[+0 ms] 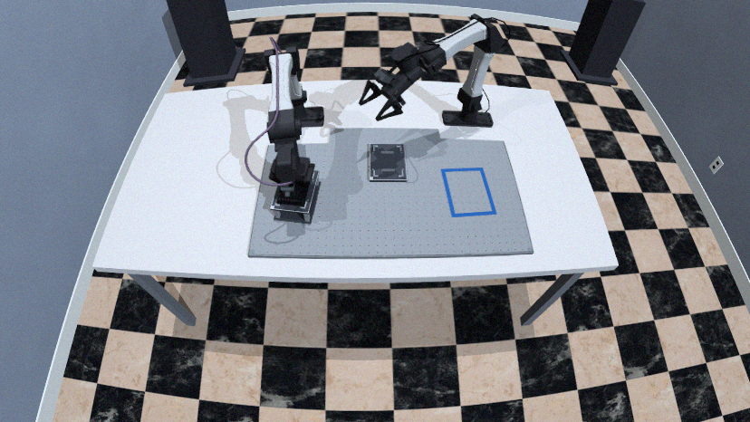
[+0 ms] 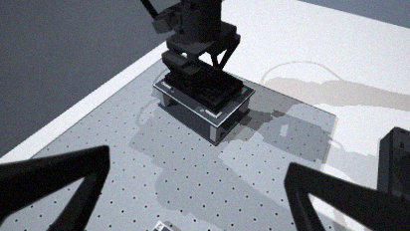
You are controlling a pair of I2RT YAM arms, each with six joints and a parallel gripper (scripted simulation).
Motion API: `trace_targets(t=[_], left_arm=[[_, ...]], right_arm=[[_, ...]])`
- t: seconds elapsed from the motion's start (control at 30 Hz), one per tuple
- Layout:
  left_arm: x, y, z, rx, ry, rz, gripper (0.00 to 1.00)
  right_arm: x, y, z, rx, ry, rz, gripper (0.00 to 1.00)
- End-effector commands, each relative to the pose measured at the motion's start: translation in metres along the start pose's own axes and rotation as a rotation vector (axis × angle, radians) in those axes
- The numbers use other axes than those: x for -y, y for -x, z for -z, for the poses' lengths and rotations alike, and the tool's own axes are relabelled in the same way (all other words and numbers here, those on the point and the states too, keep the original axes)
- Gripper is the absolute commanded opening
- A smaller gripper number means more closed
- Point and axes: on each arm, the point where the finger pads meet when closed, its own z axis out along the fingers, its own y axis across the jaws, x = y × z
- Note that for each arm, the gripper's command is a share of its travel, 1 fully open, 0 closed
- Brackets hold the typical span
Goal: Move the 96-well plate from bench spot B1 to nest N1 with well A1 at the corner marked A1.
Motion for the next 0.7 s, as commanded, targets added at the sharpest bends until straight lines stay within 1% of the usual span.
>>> trace_targets(t=[0.0,0.03,0.1,0.37,0.43,0.5,0.63,0.67], left_arm=[[-0.003,0.034,0.01,0.09,0.005,-0.004,1.0],[-0.003,0.034,0.01,0.09,0.005,-0.004,1.0],[-0.003,0.034,0.01,0.09,0.005,-0.004,1.0],[-0.003,0.034,0.01,0.09,0.005,-0.004,1.0],[-0.003,0.034,0.01,0.09,0.005,-0.004,1.0],[-0.003,0.034,0.01,0.09,0.005,-0.004,1.0],[-0.003,0.034,0.01,0.09,0.005,-0.004,1.0],[-0.003,0.034,0.01,0.09,0.005,-0.004,1.0]], right_arm=[[0.0,0.012,0.014,0.084,0.031,0.001,0.82],[0.0,0.012,0.014,0.084,0.031,0.001,0.82],[0.0,0.011,0.002,0.062,0.025,0.001,0.82],[-0.001,0.009,-0.013,0.056,0.019,-0.003,0.82],[-0.005,0.007,-0.001,0.059,0.023,-0.006,0.82],[0.001,0.005,-0.008,0.025,0.003,-0.002,0.82],[0.0,0.003,-0.008,0.017,0.009,0.003,0.82],[0.0,0.002,-0.005,0.022,0.01,0.001,0.93]])
